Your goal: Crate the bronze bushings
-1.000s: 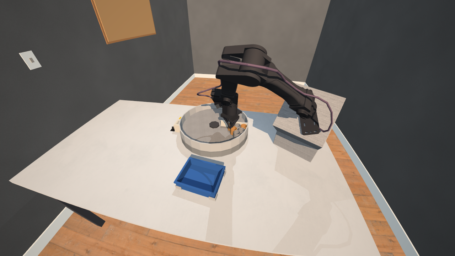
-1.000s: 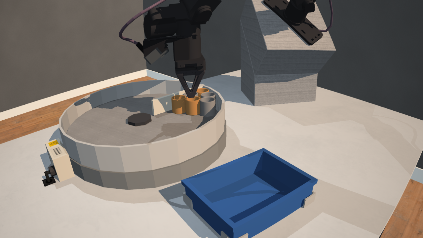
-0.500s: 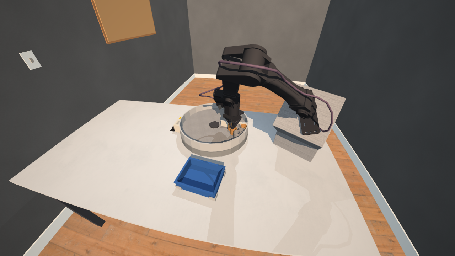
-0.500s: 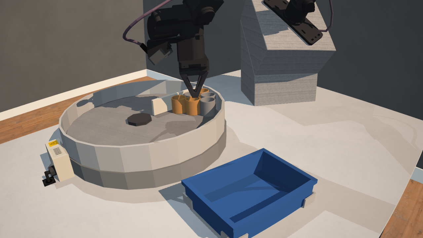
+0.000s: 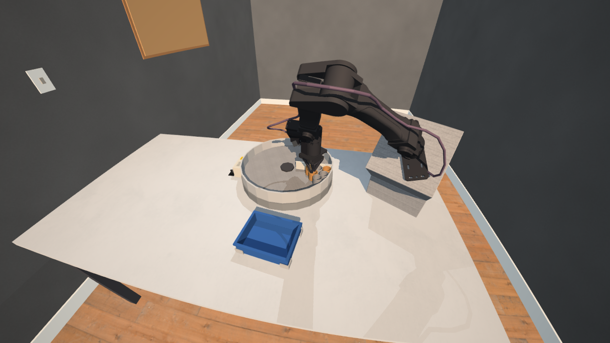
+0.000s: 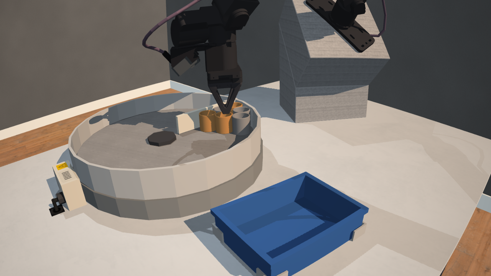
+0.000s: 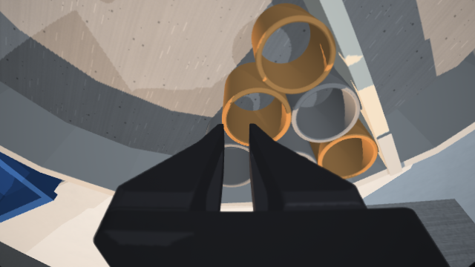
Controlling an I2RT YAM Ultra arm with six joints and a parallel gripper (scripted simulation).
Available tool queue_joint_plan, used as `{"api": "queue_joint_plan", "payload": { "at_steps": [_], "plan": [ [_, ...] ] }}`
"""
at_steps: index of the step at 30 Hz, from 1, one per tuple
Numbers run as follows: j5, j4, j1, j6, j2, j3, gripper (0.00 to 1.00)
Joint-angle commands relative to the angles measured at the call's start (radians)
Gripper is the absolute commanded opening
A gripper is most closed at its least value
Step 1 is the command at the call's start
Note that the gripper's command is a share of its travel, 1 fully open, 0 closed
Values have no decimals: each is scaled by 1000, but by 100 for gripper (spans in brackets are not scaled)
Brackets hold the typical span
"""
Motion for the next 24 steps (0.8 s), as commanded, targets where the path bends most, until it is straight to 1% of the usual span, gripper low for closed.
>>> {"api": "queue_joint_plan", "payload": {
  "at_steps": [1, 19, 24],
  "plan": [
    [7, 18, -23, -6, 11, 6, 15],
    [7, 18, -23, -6, 10, 8, 15],
    [6, -25, -25, -9, -5, 38, 15]
  ]
}}
